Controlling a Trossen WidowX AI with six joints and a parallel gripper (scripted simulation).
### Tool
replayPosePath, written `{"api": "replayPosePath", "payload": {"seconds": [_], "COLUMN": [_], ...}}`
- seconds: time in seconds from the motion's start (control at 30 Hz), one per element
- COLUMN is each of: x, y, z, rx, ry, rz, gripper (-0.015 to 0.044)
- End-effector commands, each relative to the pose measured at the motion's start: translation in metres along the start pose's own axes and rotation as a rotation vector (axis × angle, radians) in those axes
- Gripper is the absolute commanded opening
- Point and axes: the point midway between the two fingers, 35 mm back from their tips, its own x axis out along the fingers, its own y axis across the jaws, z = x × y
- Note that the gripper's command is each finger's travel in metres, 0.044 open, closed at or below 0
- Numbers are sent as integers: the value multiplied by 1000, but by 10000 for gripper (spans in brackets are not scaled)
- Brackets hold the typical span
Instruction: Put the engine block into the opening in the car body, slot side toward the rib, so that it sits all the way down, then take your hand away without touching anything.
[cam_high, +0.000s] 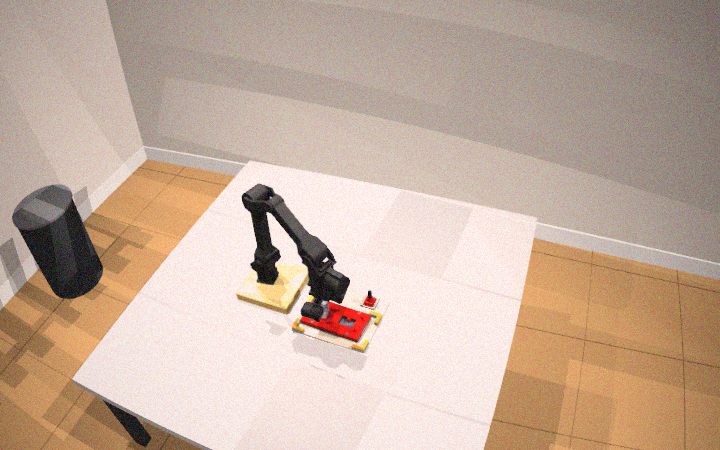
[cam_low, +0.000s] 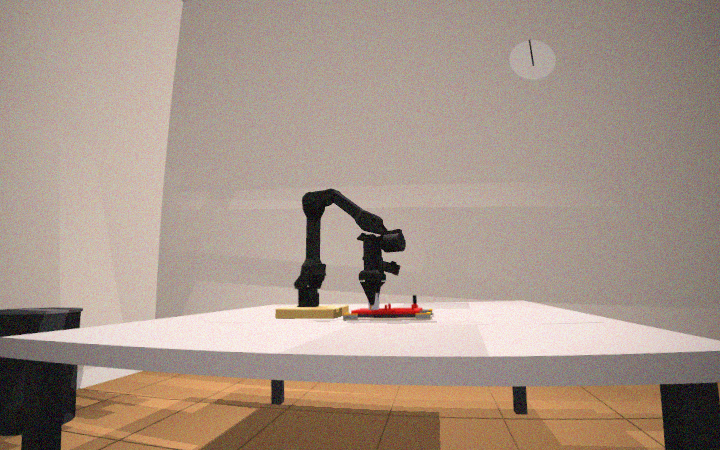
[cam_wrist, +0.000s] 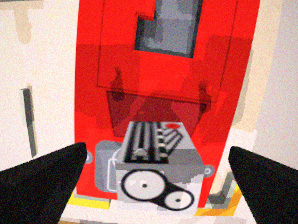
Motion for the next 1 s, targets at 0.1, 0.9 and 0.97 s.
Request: {"api": "replayPosePath", "payload": {"seconds": [0.1,0.9,0.97], "x": [4,-21,-28], "y": [1,-3,-3], "z": [-1,4,4], "rx": [-5,-5,-5], "ry": [5,4,4], "rz": [7,6,6], "gripper": [282,0,0]}}
